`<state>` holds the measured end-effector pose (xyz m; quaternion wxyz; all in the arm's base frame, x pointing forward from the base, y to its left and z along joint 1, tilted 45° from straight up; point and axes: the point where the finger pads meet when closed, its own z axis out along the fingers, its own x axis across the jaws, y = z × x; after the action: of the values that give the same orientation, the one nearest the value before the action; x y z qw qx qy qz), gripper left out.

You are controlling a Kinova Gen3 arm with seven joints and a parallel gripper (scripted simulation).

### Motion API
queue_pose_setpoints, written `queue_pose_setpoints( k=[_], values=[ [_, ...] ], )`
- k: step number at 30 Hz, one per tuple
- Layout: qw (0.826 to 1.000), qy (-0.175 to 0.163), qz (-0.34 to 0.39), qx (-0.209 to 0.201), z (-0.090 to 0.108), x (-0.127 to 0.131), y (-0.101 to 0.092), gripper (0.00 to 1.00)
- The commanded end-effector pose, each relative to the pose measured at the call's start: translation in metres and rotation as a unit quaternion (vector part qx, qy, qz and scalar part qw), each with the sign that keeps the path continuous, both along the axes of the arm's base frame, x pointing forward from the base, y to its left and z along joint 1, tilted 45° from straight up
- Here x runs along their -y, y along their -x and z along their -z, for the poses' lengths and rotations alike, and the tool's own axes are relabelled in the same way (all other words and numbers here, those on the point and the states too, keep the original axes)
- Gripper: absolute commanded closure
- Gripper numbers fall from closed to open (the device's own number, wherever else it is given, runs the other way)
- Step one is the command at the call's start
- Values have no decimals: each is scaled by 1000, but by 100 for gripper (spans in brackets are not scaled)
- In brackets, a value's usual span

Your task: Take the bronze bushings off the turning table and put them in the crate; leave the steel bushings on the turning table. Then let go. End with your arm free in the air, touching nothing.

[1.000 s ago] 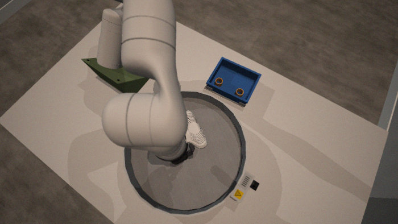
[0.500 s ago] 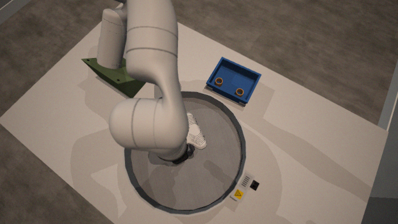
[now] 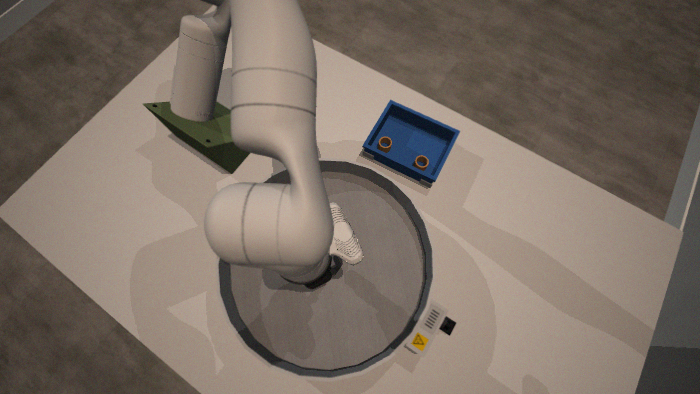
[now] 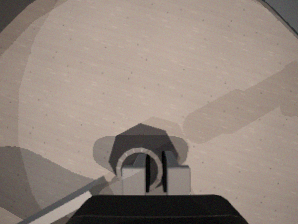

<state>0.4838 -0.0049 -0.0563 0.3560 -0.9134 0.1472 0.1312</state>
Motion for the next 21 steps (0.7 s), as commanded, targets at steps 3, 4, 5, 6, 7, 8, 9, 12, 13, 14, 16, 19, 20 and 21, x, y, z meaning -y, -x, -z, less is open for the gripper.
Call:
queue_pose_setpoints(
  k=[3, 4, 5, 6, 7, 8, 9, 12, 13, 14, 16, 19, 20, 21],
  values=[
    [1000, 1, 1, 1, 9, -8, 1, 100],
    [1000, 1, 1, 1, 12, -12, 2, 100],
    [1000, 1, 1, 1, 16, -15, 2, 100],
    [1000, 1, 1, 1, 16, -15, 2, 100],
    [1000, 1, 1, 1, 16, -15, 2, 100],
    [1000, 1, 1, 1, 16, -15, 2, 100],
    [1000, 1, 1, 1, 16, -15, 2, 100],
    [1000, 1, 1, 1, 16, -15, 2, 100],
    [1000, 1, 1, 1, 16, -15, 2, 100],
    [1000, 1, 1, 1, 16, -15, 2, 100],
    [1000, 1, 1, 1, 16, -15, 2, 100],
    [1000, 1, 1, 1, 17, -16, 3, 100],
    [1000, 0, 1, 1, 17, -16, 3, 100],
    [1000, 0, 1, 1, 18, -16, 3, 100]
  ],
)
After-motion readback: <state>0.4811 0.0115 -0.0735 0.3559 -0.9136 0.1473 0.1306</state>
